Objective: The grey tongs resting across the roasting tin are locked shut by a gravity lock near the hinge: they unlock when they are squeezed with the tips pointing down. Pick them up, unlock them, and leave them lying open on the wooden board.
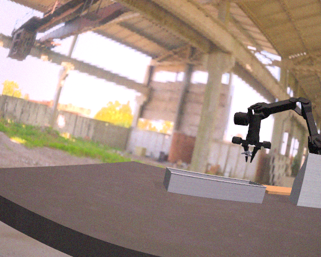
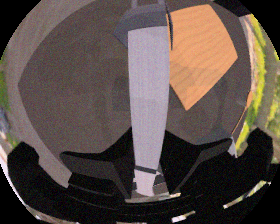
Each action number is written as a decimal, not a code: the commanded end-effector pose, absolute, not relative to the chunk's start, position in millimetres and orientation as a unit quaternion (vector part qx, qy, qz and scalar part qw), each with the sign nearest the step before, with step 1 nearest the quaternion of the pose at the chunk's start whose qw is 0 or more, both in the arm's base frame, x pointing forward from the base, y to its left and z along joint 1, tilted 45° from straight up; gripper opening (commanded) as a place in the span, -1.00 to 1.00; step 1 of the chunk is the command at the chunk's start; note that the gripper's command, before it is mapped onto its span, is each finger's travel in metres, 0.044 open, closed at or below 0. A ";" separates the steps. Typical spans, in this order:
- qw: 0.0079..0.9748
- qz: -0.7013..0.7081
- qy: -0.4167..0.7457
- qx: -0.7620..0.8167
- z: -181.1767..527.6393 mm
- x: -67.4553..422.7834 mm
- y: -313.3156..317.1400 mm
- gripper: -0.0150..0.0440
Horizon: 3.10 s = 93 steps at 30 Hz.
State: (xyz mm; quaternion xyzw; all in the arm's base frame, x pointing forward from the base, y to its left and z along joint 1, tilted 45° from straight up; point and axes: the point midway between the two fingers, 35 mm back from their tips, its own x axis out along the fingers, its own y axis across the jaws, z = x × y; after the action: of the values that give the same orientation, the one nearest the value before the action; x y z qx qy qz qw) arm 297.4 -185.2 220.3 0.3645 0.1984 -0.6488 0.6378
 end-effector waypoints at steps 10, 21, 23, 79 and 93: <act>0.607 -0.658 0.184 0.407 237.8 251.5 -229.7 -1.00; 0.589 -0.659 0.168 0.436 251.1 212.1 -256.6 -1.00; 0.586 -0.659 0.165 0.441 254.0 204.2 -261.0 -1.00; 0.596 -0.705 0.040 0.382 317.2 53.0 -295.3 -1.00; 0.605 -0.759 -0.039 0.236 329.7 62.4 -289.1 -1.00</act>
State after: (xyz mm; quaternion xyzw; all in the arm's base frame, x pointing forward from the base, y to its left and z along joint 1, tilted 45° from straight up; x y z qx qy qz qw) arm 61.3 -294.0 325.5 0.2688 -0.0156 -0.7475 0.6072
